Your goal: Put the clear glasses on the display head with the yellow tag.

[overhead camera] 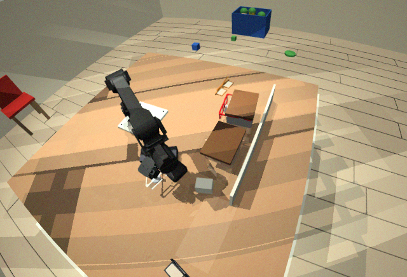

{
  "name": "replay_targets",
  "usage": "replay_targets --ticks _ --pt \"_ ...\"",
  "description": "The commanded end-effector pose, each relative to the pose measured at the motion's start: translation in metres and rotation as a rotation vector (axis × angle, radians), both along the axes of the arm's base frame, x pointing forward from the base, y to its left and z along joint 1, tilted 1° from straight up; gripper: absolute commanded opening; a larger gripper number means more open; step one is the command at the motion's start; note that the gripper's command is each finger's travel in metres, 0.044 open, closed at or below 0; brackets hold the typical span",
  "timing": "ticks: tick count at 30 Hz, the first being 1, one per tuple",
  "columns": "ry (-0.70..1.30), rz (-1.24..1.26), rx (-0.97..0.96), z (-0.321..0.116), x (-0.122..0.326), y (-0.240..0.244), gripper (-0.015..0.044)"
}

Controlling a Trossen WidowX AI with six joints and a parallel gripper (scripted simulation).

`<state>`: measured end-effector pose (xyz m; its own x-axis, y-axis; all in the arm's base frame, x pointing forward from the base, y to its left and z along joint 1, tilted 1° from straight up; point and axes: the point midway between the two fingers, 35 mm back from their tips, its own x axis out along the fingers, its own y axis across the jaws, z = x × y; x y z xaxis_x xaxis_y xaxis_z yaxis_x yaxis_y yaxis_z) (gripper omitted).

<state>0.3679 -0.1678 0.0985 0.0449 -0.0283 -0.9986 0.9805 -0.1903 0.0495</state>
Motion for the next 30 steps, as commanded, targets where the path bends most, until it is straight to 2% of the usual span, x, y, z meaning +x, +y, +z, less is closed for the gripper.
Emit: replay_targets --ticks 1,30 --pt "0.004 -0.005 0.001 -0.001 0.002 0.001 0.0" --pt "0.002 -0.005 0.002 -0.001 0.02 0.018 0.0"
